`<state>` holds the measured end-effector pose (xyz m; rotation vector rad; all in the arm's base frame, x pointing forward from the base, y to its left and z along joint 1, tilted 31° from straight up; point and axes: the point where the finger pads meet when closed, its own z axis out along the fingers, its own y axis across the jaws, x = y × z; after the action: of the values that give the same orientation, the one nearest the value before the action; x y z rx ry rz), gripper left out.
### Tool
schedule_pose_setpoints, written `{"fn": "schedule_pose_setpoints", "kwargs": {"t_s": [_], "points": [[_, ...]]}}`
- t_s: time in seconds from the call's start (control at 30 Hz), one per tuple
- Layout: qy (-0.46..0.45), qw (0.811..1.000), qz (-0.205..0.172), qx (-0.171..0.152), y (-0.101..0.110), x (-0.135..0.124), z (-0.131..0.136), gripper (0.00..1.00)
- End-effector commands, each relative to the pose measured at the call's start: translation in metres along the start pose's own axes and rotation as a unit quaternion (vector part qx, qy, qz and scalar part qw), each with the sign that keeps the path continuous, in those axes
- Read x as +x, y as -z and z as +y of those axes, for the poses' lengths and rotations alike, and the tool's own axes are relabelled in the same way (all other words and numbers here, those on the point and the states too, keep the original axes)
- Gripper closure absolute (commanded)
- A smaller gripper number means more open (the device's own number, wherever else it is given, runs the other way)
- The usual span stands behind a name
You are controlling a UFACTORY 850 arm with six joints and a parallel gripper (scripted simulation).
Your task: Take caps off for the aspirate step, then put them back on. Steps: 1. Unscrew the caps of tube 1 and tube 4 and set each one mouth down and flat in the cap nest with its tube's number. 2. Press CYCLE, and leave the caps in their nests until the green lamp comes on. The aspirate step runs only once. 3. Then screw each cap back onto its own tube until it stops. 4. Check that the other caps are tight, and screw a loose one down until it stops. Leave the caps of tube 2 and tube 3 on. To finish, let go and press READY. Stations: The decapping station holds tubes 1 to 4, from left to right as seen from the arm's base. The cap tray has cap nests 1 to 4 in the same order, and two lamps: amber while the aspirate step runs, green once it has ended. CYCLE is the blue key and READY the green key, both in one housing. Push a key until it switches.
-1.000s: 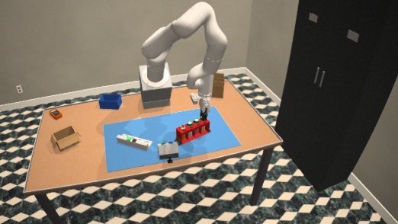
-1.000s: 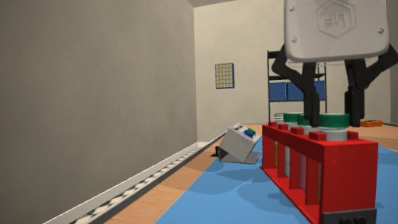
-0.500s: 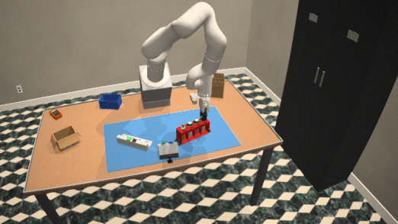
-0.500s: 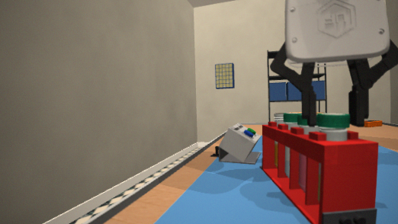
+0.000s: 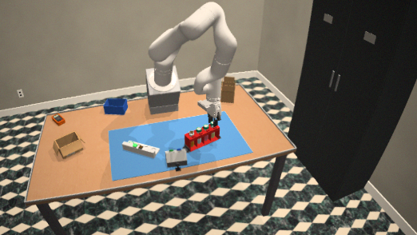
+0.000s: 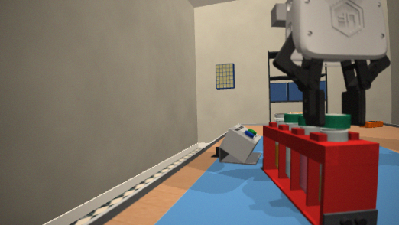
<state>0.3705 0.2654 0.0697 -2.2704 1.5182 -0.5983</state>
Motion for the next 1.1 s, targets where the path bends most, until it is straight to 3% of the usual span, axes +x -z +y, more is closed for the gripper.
{"fn": "schedule_pose_setpoints", "kwargs": {"t_s": [0.0, 0.2, 0.43, 0.47, 0.93, 1.07], "points": [[0.125, 0.992, 0.008, -0.008, 0.0003, -0.0001, -0.0005, 0.54], [0.196, 0.98, 0.008, -0.009, 0.0002, -0.0001, -0.0004, 0.54], [0.196, 0.98, 0.008, -0.009, 0.0004, -0.0002, -0.0005, 0.54], [0.196, 0.98, 0.008, -0.009, 0.0004, -0.0002, -0.0005, 1.0], [0.196, 0.98, 0.007, -0.008, 0.0004, -0.0003, -0.0006, 1.0], [0.131, 0.991, 0.008, -0.008, 0.0002, -0.0002, -0.0006, 1.0]]}}
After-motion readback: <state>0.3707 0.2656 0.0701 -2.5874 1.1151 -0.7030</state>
